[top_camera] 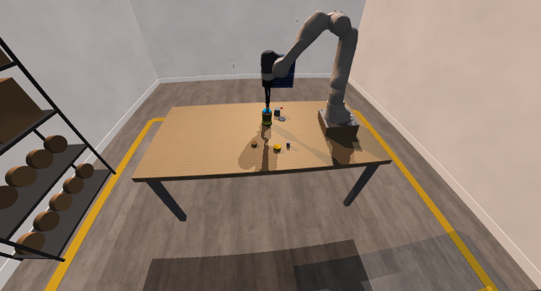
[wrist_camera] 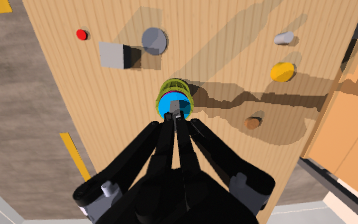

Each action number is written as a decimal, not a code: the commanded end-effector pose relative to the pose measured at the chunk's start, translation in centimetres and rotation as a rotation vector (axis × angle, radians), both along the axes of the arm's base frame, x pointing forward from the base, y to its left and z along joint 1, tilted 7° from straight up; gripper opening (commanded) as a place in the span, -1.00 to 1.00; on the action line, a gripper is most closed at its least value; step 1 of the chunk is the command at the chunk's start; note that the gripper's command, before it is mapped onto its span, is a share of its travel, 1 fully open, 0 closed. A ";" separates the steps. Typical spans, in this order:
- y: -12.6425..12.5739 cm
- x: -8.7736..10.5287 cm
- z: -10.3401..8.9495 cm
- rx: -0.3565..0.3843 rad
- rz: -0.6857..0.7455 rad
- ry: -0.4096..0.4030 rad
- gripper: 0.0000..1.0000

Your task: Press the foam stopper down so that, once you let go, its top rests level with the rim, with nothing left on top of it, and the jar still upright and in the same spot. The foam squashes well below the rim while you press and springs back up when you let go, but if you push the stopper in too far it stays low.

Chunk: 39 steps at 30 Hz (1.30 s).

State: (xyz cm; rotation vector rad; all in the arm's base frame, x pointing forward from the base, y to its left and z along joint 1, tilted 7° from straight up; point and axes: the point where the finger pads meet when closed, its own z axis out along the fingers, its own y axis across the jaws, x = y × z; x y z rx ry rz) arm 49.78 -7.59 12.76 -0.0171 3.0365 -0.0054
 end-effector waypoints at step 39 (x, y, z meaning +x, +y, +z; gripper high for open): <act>-0.1 0.4 -0.9 -0.005 -0.005 -0.014 -1.00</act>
